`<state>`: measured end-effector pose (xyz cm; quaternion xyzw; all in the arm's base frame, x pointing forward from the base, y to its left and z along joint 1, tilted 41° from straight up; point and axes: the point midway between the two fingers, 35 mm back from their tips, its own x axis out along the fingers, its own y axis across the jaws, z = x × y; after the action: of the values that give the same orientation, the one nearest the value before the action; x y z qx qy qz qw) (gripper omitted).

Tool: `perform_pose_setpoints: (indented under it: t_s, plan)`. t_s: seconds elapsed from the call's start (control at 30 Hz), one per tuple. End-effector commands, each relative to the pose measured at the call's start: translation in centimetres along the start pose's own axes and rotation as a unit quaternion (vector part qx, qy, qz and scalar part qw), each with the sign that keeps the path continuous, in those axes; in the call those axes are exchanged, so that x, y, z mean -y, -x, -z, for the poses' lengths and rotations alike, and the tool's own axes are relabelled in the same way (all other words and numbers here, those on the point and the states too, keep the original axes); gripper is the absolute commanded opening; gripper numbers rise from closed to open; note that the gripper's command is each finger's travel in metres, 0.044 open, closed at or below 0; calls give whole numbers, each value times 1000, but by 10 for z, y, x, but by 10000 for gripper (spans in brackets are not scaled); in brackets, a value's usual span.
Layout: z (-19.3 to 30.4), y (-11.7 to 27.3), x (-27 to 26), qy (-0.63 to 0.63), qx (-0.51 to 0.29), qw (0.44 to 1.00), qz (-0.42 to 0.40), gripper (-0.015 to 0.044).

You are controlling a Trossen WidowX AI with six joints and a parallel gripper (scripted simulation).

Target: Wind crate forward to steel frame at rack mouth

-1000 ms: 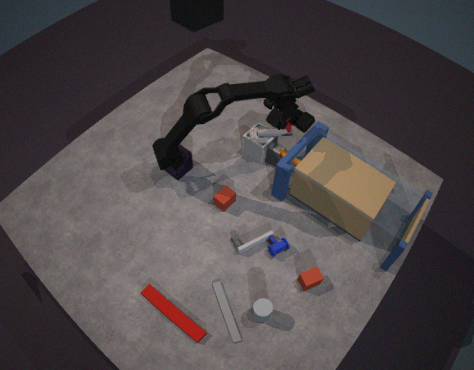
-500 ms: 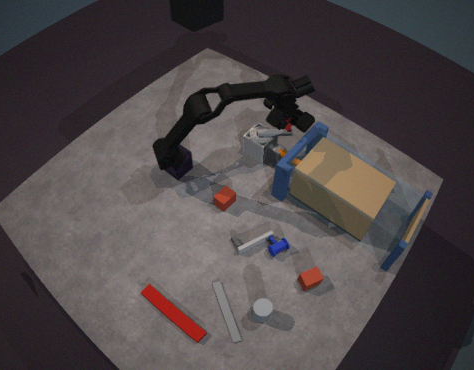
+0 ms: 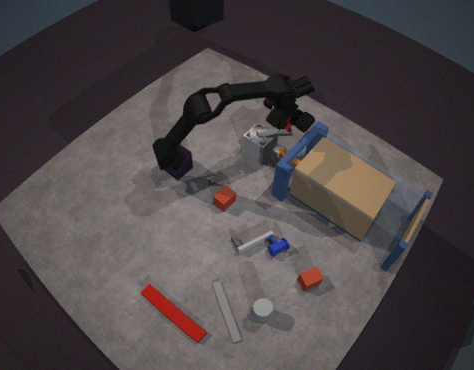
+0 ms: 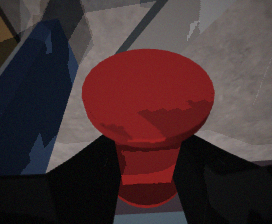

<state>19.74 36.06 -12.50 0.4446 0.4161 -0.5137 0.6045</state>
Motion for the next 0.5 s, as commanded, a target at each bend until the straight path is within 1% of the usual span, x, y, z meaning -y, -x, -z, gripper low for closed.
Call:
perform_pose_setpoints:
  t_s: [0.0, 0.47]
  plan:
    - [9, -4, 25, 18, -3, 1000, 22, 0]
    - [10, -5, 27, 18, -3, 1000, 22, 0]
